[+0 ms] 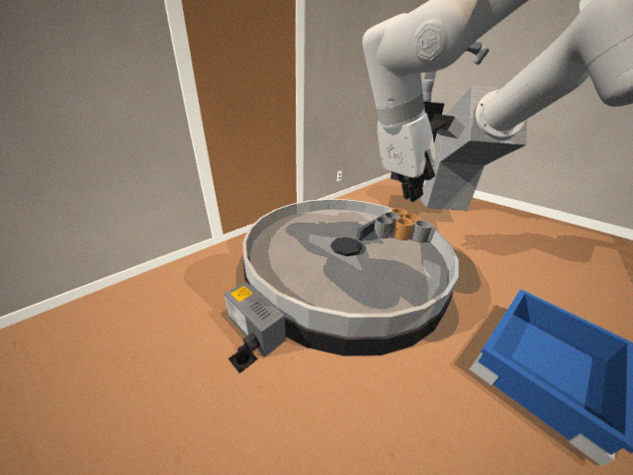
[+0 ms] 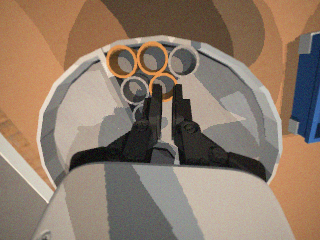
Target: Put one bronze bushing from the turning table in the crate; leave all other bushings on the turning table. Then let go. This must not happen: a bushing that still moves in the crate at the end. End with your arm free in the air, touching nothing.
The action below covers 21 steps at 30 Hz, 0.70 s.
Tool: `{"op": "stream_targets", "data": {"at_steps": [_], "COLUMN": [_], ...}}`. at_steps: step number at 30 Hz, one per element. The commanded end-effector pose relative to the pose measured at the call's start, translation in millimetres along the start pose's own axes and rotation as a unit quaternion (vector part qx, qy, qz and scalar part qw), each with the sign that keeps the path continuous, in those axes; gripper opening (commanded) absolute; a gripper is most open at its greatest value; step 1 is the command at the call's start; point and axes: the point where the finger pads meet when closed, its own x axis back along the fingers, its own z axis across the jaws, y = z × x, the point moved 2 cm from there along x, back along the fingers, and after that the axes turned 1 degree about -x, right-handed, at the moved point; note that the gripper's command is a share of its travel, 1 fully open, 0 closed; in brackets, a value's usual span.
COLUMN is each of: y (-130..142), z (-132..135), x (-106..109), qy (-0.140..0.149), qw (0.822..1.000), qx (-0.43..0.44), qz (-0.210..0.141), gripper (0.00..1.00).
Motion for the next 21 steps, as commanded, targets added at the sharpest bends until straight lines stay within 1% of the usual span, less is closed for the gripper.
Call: {"op": "stream_targets", "data": {"at_steps": [1, 5, 9, 13, 21], "y": [7, 12, 15, 16, 16], "z": [3, 6, 8, 8, 8], "x": [-8, -18, -24, -25, -26], "qy": [0.016, 0.029, 0.035, 0.037, 0.037], "qw": [0.998, 0.992, 0.988, 0.986, 0.986], "qx": [-0.041, -0.076, -0.096, -0.103, -0.103], "qz": [0.050, 0.094, 0.119, 0.126, 0.127], "gripper": [0.10, 0.10, 0.10, 0.10, 0.10]}}
